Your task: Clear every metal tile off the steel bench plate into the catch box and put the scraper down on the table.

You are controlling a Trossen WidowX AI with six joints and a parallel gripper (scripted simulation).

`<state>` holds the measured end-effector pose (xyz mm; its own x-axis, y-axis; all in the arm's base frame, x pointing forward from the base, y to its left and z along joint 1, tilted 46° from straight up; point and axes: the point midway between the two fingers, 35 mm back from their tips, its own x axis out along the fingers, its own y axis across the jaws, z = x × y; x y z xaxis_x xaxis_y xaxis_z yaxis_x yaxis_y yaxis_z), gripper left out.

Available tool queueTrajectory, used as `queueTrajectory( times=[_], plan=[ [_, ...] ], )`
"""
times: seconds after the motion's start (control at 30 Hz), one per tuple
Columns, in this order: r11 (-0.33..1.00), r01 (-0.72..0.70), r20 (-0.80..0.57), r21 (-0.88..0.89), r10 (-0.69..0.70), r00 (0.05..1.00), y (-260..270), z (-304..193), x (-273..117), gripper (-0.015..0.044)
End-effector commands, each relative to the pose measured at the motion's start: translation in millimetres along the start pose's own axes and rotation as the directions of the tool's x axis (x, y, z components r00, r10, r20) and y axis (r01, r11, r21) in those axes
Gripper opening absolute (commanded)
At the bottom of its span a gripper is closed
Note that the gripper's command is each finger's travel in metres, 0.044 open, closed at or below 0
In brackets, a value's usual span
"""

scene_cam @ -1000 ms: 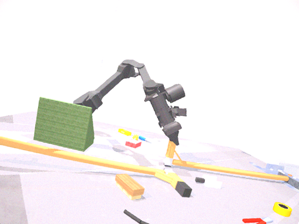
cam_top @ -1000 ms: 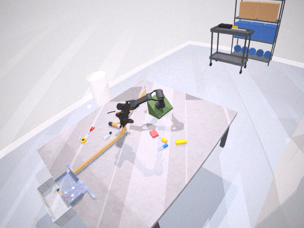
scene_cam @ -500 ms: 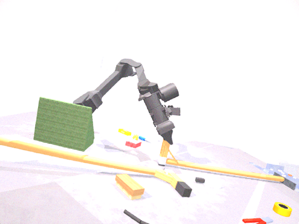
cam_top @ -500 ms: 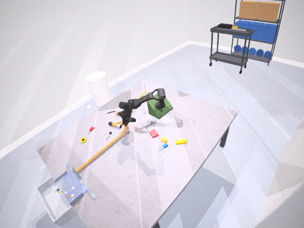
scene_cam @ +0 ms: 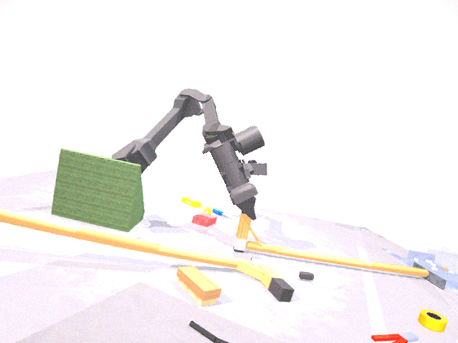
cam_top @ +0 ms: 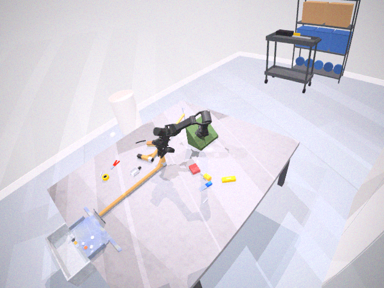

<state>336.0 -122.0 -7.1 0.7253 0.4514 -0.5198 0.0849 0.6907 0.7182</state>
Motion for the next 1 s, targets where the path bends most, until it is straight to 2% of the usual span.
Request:
queueTrajectory(
  times=[0.0, 0.03, 0.43, 0.6, 0.97],
  plan=[
    [1.0, -0.004, 0.015, -0.012, 0.004, 1.0, 3.1, -2.3, -6.6, 0.0],
    [1.0, -0.004, 0.016, -0.012, 0.004, 1.0, 3.5, -3.6, -7.3, 0.0],
    [1.0, 0.0, 0.001, 0.0, 0.0, 1.0, 0.8, -2.6, -1.5, 0.0315],
    [1.0, 0.002, -0.001, 0.0, -0.002, 1.0, -0.1, -2.4, -10.3, 0.044],
    [1.0, 0.002, -0.002, 0.0, -0.002, 1.0, -0.1, -2.6, -38.6, 0.044]
  ],
)
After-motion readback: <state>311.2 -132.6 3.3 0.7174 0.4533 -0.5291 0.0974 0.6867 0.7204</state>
